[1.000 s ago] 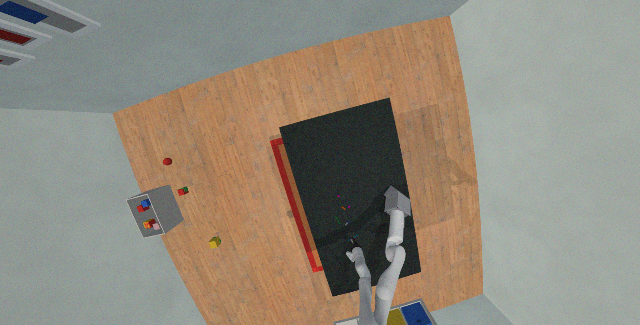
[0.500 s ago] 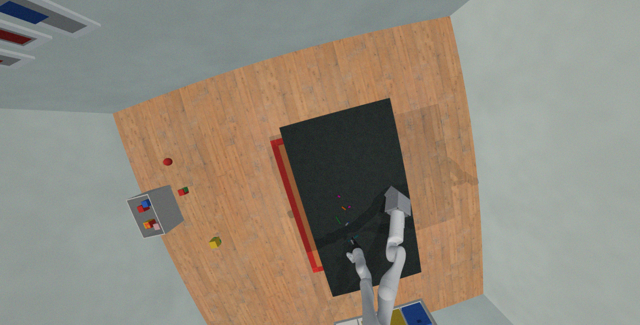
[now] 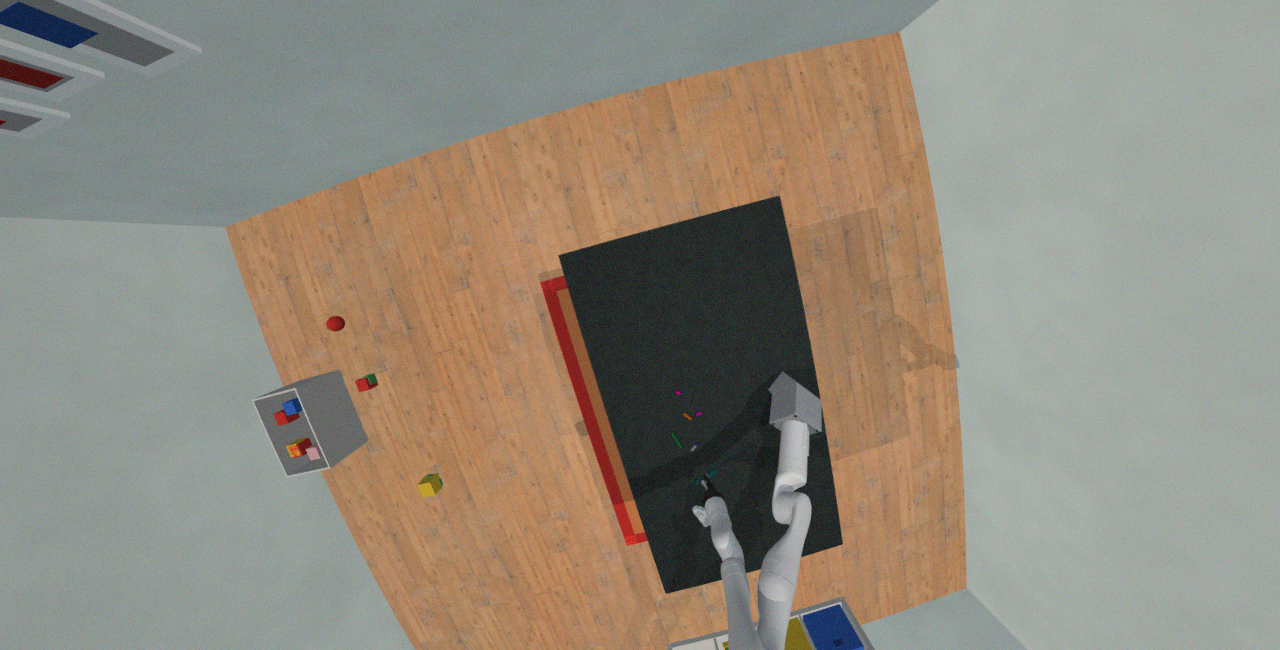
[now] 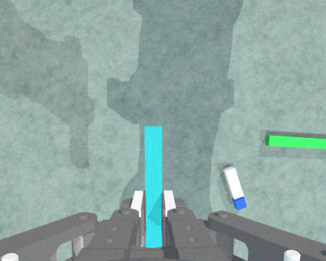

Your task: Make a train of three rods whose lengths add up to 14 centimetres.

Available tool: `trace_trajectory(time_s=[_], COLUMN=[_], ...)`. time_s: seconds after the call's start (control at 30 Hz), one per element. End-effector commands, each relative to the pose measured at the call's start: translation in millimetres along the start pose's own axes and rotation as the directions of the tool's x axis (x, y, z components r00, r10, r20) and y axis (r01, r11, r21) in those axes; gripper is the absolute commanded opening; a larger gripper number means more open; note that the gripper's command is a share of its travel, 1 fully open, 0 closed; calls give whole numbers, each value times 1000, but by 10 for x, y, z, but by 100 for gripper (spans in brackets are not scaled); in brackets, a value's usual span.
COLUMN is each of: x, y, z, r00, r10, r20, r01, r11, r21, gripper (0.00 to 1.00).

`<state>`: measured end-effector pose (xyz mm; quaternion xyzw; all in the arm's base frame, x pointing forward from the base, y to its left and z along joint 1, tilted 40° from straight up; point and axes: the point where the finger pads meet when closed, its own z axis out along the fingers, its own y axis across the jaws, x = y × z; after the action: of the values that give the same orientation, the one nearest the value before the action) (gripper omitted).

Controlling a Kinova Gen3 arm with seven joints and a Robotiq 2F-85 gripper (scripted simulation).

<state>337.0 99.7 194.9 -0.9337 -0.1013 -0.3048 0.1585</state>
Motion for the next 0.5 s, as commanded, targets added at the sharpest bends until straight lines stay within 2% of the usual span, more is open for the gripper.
trace_trajectory(time_s=[0.0,0.47], x=[6,6], y=[30,31], z=[-13,-29], r00=[1000,1000], r10=[7,7], r20=[-3,-3], r01=[-7,-7], r11=[1000,1000], r21=[-5,-6], gripper=[5,5])
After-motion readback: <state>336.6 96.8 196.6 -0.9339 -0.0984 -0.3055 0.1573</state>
